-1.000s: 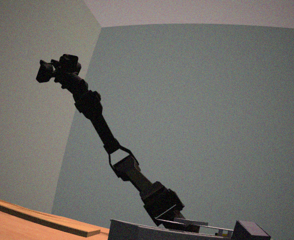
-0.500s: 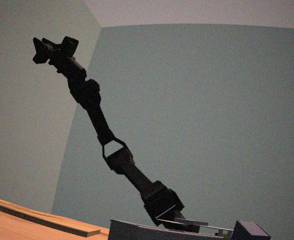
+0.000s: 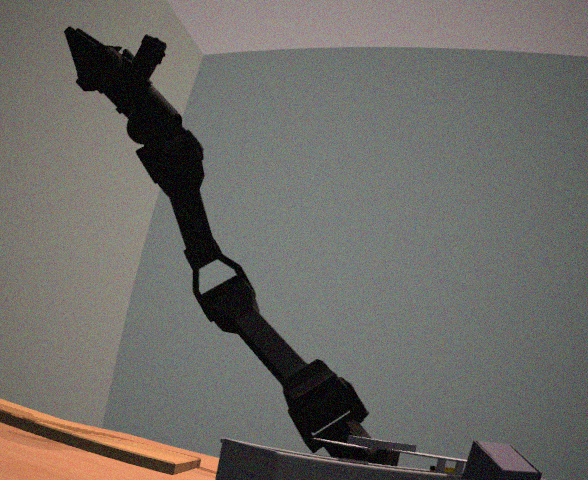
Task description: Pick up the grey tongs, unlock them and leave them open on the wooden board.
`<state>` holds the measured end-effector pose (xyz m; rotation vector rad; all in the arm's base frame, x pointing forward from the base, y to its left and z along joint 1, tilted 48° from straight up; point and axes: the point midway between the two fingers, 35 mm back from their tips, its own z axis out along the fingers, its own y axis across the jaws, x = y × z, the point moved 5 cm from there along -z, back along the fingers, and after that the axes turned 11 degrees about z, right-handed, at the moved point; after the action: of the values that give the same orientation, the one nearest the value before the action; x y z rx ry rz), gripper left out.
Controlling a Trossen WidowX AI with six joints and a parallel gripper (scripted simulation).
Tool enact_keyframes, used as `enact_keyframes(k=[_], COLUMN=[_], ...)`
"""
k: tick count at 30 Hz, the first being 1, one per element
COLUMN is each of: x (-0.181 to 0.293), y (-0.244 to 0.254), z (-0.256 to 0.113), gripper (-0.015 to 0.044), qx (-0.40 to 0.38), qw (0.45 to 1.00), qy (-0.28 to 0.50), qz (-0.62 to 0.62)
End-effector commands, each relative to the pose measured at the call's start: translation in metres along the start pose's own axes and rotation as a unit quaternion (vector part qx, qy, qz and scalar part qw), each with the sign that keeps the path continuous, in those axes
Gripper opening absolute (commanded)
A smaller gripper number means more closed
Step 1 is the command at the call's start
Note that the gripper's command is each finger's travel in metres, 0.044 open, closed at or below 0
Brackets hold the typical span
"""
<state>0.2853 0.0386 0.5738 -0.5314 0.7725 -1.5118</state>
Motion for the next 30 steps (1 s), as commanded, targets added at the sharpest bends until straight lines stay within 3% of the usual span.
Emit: enact_keyframes(k=[1, 6, 16, 23, 30], x=[-0.013, -0.024, -0.059, -0.075, -0.08], y=[0.042, 0.081, 0.223, 0.324, 0.412], z=[0.008, 0.011, -0.006, -0.05, -0.121], gripper=[0.026, 0.026, 0.026, 0.026, 0.026], qx=[-0.058, -0.117, -0.335, -0.464, -0.542], qw=[0.998, 0.992, 0.932, 0.857, 0.772], qy=[-0.006, -0.007, 0.067, 0.178, 0.318], qz=[0.017, 0.037, 0.122, 0.138, 0.099])
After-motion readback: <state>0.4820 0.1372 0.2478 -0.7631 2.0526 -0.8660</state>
